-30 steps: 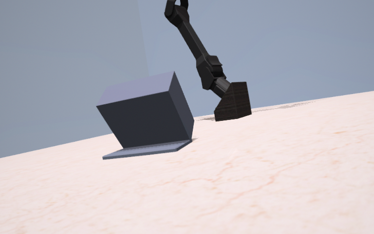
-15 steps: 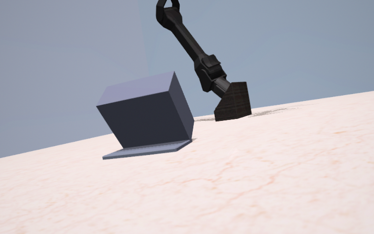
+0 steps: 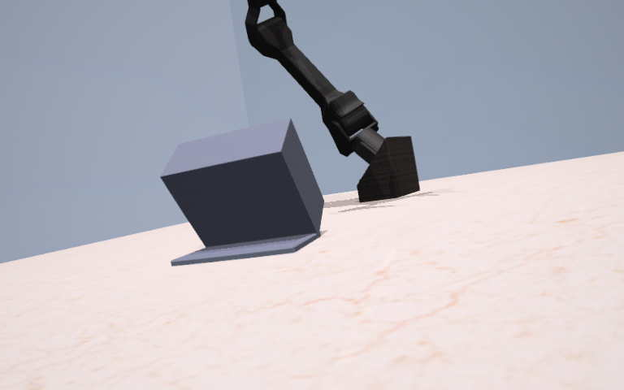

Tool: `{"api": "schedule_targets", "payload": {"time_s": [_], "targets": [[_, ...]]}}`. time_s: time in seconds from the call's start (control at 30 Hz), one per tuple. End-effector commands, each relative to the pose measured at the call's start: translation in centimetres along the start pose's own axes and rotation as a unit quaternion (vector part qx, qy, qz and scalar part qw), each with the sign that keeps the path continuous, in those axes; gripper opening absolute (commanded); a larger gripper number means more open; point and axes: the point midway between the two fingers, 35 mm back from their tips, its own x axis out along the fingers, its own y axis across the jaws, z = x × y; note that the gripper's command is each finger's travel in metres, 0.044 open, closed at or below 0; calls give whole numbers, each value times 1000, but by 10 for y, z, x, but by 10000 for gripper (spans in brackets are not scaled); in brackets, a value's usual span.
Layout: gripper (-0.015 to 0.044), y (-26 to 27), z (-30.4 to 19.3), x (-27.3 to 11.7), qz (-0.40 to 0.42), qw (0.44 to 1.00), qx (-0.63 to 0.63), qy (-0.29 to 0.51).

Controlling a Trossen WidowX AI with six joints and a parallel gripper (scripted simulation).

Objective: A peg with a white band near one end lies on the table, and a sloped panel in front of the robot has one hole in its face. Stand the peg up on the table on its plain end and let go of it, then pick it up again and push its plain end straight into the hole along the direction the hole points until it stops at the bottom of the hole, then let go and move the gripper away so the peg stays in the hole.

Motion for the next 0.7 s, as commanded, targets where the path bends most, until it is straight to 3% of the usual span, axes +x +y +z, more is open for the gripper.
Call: {"api": "schedule_targets", "payload": {"time_s": [0.0, 0.67], "targets": [[440, -27, -30, -3, -27, 998, 31, 46], [440, -129, -215, -55, -147, 919, 172, 321]]}}
